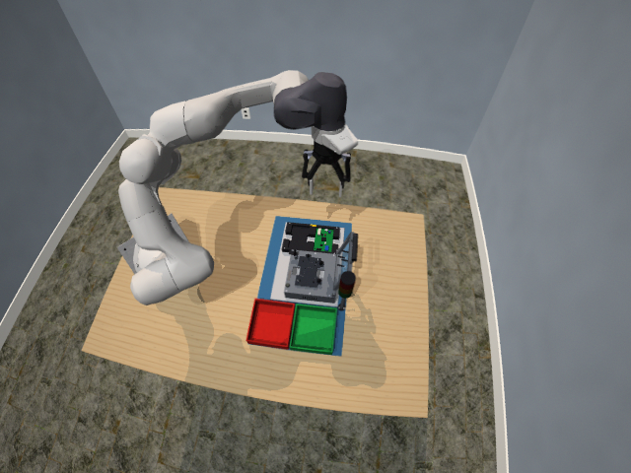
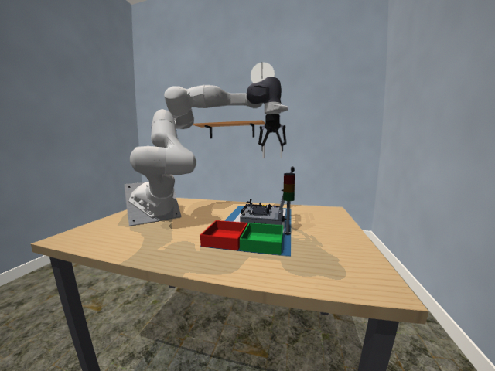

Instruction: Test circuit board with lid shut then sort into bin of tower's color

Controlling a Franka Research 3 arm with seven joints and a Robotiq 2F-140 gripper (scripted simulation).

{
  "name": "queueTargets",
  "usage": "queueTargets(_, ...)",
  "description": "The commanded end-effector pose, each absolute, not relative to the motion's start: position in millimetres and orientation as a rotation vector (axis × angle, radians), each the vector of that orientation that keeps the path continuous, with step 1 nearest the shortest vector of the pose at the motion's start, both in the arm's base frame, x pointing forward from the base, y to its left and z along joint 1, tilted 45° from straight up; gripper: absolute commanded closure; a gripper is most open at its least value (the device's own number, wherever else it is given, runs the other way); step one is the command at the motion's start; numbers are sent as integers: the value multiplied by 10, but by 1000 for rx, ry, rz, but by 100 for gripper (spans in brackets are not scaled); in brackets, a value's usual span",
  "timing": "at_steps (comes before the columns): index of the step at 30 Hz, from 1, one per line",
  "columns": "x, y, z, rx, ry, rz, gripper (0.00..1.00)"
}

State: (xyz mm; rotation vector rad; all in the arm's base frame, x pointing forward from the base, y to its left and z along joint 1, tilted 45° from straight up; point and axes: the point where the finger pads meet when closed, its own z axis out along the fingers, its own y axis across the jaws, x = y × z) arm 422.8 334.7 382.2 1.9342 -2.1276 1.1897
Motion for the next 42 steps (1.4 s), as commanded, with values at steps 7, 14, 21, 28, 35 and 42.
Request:
queueTargets(7, 4244, 3326, 3793, 1929, -2137, 1186, 42)
queueTargets(14, 4325, 3228, 3665, 1929, -2137, 1186, 42)
queueTargets(21, 4433, 3100, 3496, 1929, -2137, 1186, 42)
queueTargets(28, 4650, 2841, 3156, 1929, -2137, 1186, 42)
queueTargets(35, 4888, 2557, 2783, 1929, -2137, 1186, 42)
queueTargets(42, 5115, 2287, 2427, 1929, -2137, 1186, 42)
